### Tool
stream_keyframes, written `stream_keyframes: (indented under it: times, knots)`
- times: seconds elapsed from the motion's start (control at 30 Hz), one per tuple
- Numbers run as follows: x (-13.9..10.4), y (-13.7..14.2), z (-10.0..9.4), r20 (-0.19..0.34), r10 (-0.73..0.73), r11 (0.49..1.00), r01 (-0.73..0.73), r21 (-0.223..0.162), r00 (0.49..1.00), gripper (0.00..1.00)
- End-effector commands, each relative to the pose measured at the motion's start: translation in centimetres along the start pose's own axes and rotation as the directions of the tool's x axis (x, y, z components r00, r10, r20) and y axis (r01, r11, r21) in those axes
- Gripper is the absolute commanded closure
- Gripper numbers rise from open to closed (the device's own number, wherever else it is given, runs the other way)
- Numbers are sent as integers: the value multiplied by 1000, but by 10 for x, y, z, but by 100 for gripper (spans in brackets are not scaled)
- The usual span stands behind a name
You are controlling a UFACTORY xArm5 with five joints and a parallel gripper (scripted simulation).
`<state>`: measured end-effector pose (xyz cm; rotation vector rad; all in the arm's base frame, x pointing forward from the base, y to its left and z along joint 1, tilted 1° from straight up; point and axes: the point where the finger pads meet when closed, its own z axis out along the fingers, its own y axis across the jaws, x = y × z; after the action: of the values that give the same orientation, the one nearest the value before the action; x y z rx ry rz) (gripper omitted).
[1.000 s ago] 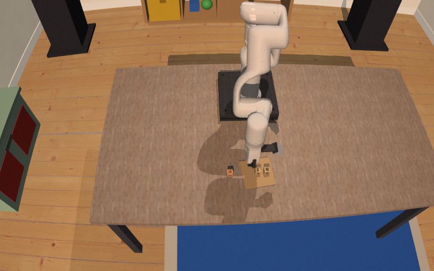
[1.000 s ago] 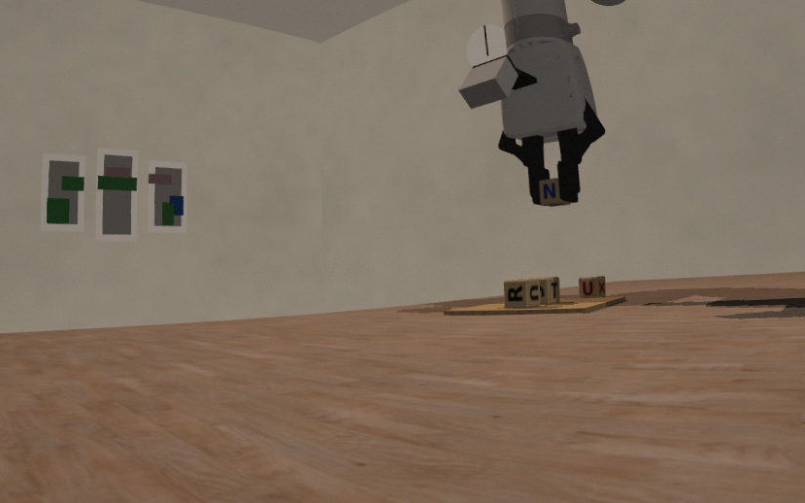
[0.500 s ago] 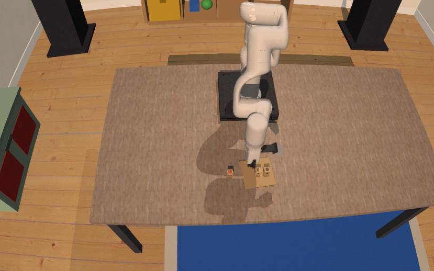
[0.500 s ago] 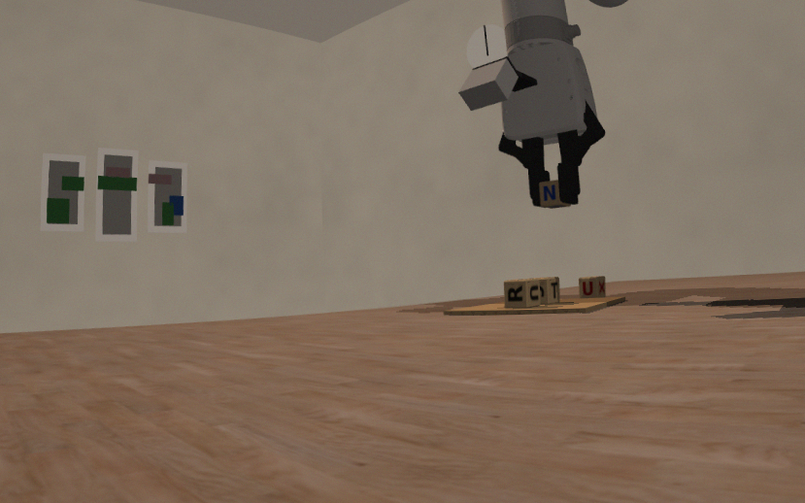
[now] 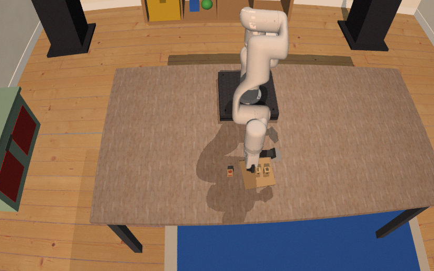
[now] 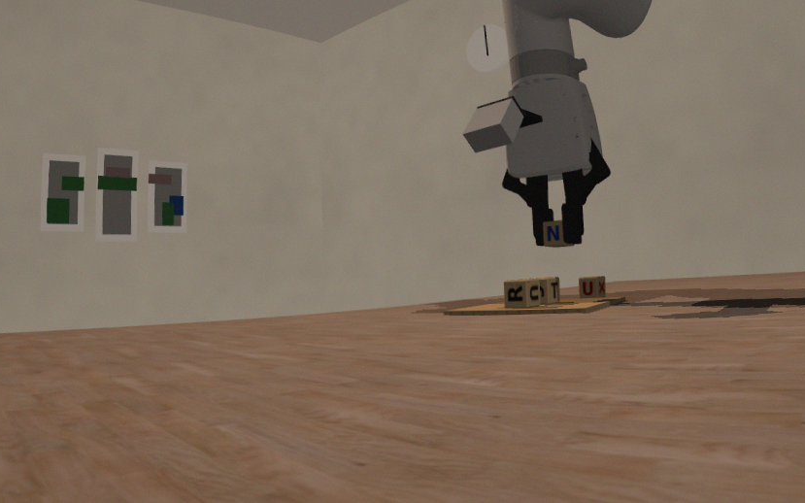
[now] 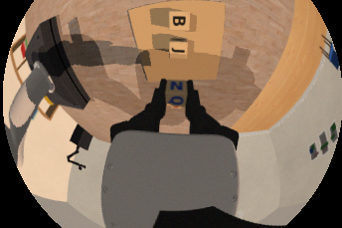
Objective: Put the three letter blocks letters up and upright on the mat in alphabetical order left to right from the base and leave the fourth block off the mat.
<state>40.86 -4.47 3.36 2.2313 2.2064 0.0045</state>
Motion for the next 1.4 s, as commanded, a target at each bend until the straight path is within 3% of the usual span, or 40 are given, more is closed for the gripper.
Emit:
stream_keyframes:
  times: [0.0, 0.27, 1.37]
  knots:
    - [-1, 2, 23, 0, 0, 1000, 0, -3, 1000, 79]
    - [-1, 2, 48, 0, 0, 1000, 0, -3, 1000, 79]
    - [-1, 2, 51, 0, 0, 1000, 0, -3, 1000, 79]
